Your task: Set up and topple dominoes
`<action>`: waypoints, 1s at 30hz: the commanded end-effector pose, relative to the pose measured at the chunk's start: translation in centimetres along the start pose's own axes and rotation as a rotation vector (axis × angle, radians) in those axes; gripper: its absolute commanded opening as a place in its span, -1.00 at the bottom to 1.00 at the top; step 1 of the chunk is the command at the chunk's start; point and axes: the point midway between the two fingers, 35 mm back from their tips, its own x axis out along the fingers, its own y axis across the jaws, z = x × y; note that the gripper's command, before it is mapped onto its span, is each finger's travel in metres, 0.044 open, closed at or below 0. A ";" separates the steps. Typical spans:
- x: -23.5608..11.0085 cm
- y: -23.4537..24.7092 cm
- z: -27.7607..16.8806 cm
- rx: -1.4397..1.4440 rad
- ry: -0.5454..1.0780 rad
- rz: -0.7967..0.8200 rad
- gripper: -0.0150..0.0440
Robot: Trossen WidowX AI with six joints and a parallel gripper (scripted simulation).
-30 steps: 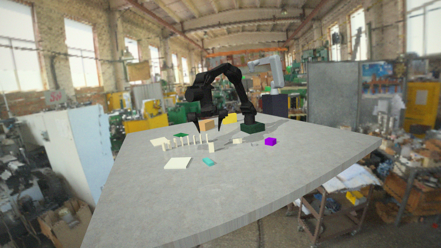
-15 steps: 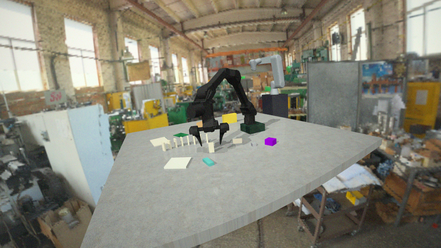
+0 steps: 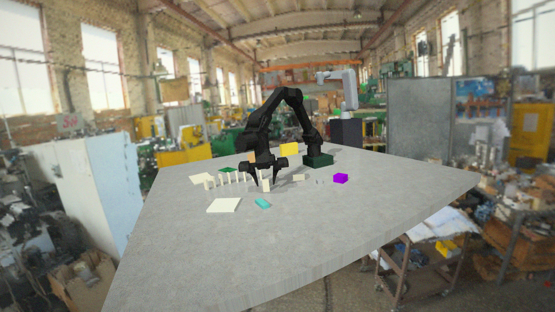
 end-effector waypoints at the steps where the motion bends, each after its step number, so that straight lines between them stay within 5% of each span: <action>1: 0.1 0.1 0.0 -0.006 -0.002 0.004 0.20; 5: 0.1 0.1 0.0 -0.006 -0.002 0.004 -0.13; 15: -0.2 0.0 0.1 -0.006 -0.002 0.003 -0.13; 24: -12.5 -0.2 0.1 0.000 0.000 0.001 -0.13; 30: -13.4 0.0 0.0 0.000 0.000 0.001 -0.13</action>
